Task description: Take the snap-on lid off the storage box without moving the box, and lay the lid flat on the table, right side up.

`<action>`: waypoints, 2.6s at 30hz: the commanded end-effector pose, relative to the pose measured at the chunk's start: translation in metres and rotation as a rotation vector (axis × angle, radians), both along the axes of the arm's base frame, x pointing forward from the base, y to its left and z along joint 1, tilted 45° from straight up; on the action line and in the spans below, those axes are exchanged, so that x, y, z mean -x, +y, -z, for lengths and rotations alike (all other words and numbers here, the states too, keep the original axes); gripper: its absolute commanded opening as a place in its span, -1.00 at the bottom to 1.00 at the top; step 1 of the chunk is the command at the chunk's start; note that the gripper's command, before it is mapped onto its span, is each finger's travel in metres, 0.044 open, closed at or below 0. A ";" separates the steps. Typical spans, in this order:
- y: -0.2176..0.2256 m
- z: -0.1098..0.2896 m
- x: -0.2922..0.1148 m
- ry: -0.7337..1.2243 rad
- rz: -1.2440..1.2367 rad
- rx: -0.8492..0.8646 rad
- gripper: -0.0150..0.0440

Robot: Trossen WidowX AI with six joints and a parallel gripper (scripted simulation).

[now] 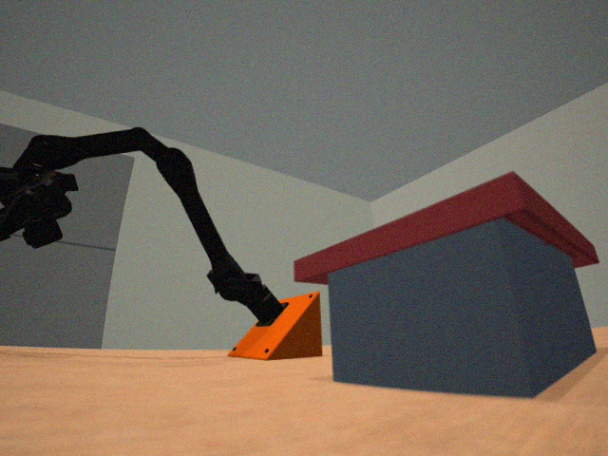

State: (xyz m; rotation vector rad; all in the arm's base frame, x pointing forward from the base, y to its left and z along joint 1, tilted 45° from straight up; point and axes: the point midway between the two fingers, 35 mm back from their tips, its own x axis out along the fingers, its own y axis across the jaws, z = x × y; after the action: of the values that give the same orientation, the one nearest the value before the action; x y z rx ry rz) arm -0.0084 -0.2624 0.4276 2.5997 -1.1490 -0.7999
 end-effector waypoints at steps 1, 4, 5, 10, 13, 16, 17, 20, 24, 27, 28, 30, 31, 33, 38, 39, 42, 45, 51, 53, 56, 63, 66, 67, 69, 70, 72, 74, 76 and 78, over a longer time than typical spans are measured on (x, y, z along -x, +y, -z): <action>-0.001 0.010 -0.024 0.120 -0.086 0.028 0.31; -0.001 0.017 -0.052 0.214 -0.183 0.066 0.31; 0.000 0.019 -0.061 0.242 -0.214 0.081 0.31; 0.006 0.026 -0.095 0.345 -0.327 0.147 0.31; 0.016 0.034 -0.119 0.432 -0.418 0.210 0.31; 0.022 0.043 -0.145 0.501 -0.497 0.263 0.31; 0.025 0.046 -0.153 0.522 -0.522 0.283 0.31; 0.031 0.050 -0.168 0.556 -0.564 0.318 0.31; 0.043 0.066 -0.200 0.631 -0.654 0.388 0.31; 0.056 0.080 -0.224 0.689 -0.722 0.442 0.31; 0.060 0.086 -0.233 0.710 -0.744 0.456 0.31; 0.063 0.090 -0.238 0.724 -0.759 0.467 0.31; 0.067 0.096 -0.245 0.742 -0.777 0.480 0.31; 0.080 0.107 -0.260 0.781 -0.820 0.521 0.31; 0.113 0.145 -0.293 0.899 -0.923 0.609 0.31; 0.115 0.146 -0.294 0.903 -0.926 0.612 0.31; 0.135 0.165 -0.307 0.962 -0.972 0.667 0.31; 0.164 0.189 -0.319 1.036 -1.027 0.750 0.31; 0.209 0.220 -0.327 1.134 -1.092 0.898 0.31; 0.229 0.233 -0.327 1.173 -1.114 0.972 0.31; 0.259 0.251 -0.322 1.224 -1.139 1.094 0.31; 0.306 0.277 -0.304 1.285 -1.152 1.330 0.31; 0.323 0.286 -0.293 1.298 -1.146 1.432 0.31; 0.324 0.286 -0.292 1.299 -1.145 1.439 0.31; 0.324 0.286 -0.292 1.299 -1.145 1.439 0.31; 0.324 0.286 -0.292 1.299 -1.145 1.439 0.31; 0.323 0.286 -0.293 1.297 -1.148 1.434 0.31; 0.323 0.284 -0.294 1.289 -1.157 1.415 0.31; 0.323 0.286 -0.293 1.297 -1.148 1.434 0.31; 0.323 0.288 -0.292 1.299 -1.145 1.438 0.31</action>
State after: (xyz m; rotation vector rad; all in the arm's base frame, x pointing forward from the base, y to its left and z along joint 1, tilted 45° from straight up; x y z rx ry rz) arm 0.2854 0.0613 0.1431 0.7690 0.2740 -0.6390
